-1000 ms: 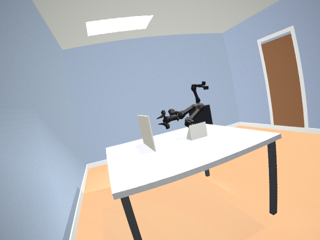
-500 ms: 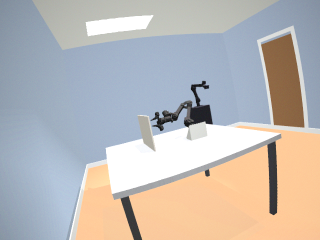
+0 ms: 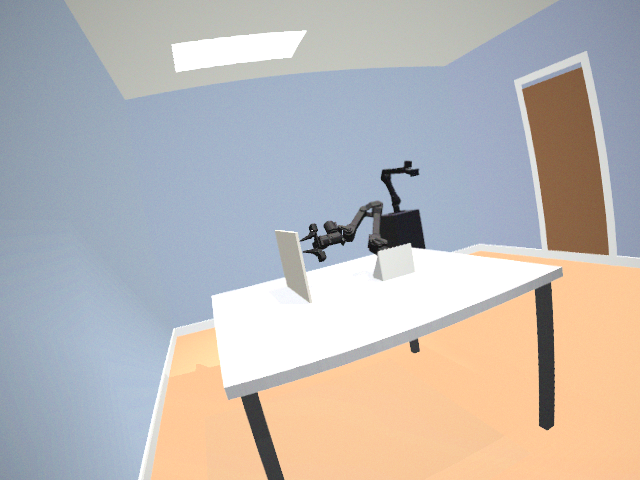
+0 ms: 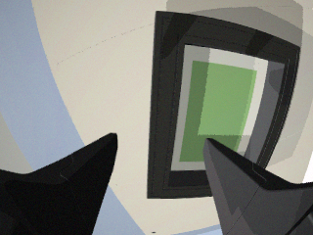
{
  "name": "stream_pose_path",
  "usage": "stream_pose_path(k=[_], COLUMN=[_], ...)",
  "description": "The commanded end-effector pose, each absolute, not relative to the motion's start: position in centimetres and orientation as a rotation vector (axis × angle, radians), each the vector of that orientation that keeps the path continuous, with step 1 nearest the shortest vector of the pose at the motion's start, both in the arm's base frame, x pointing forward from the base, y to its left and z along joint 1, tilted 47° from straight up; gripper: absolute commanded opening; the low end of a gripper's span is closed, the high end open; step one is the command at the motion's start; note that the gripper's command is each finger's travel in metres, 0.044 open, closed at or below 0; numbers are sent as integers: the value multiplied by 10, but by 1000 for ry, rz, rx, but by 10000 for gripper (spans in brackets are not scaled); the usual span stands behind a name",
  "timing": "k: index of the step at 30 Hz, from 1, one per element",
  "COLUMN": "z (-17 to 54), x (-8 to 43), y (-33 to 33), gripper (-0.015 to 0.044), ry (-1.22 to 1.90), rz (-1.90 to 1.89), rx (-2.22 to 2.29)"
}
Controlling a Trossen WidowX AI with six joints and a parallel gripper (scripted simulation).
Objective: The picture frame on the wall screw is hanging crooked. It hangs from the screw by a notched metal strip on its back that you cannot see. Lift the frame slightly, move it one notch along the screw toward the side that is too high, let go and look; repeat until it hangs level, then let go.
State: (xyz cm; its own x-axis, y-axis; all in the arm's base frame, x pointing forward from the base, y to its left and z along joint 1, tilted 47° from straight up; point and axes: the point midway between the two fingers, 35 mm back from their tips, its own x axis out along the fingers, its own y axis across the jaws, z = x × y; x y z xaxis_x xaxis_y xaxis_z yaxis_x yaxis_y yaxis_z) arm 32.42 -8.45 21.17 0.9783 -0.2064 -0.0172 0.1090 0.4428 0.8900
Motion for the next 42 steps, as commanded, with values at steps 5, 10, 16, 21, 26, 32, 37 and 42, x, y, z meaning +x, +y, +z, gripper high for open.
stream_pose_path(k=[5, 10, 16, 21, 26, 32, 37, 42], z=[213, 213, 213, 213, 212, 212, 212, 212], x=[332, 340, 349, 357, 363, 363, 363, 363], y=[-87, -89, -91, -92, -93, -93, -93, -93], gripper=[260, 260, 260, 260, 260, 260, 260, 260], ry=[-103, -103, -104, -104, -104, -104, -104, -104], rz=[-199, -199, -199, -199, -199, -199, -199, -199], rx=[1090, 1090, 1090, 1090, 1090, 1090, 1090, 1090])
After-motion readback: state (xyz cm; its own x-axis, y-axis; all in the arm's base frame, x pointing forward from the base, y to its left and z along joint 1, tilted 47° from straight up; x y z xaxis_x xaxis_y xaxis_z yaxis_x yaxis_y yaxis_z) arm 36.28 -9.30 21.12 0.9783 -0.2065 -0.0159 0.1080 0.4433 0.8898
